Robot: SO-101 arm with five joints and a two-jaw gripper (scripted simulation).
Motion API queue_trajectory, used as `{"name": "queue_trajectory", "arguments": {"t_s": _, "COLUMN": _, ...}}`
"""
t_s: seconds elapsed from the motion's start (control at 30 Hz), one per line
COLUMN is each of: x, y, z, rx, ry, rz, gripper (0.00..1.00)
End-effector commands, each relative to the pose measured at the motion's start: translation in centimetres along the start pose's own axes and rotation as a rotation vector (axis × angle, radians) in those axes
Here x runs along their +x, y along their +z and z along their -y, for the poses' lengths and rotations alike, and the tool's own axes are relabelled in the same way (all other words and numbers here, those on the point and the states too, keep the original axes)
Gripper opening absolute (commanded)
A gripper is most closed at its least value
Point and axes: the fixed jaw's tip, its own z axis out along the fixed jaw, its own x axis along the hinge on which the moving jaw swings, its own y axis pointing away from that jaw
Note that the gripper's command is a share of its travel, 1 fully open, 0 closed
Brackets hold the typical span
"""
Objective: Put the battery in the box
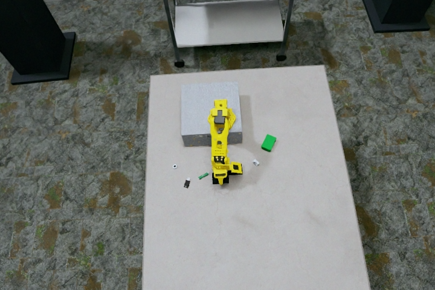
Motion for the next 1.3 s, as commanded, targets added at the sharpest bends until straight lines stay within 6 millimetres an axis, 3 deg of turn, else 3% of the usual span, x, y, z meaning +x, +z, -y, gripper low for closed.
{"name": "queue_trajectory", "arguments": {"t_s": 0.0, "x": 0.2, "y": 0.6, "z": 0.1, "rx": 0.002, "ry": 0.001, "rz": 0.001, "gripper": 0.24}}
{"name": "queue_trajectory", "arguments": {"t_s": 0.83, "x": 0.1, "y": 4.5, "z": 0.1, "rx": 0.002, "ry": 0.001, "rz": 0.001, "gripper": 0.24}}
{"name": "queue_trajectory", "arguments": {"t_s": 1.27, "x": 0.1, "y": 5.2, "z": 0.0, "rx": 0.002, "ry": 0.001, "rz": 0.001, "gripper": 0.24}}
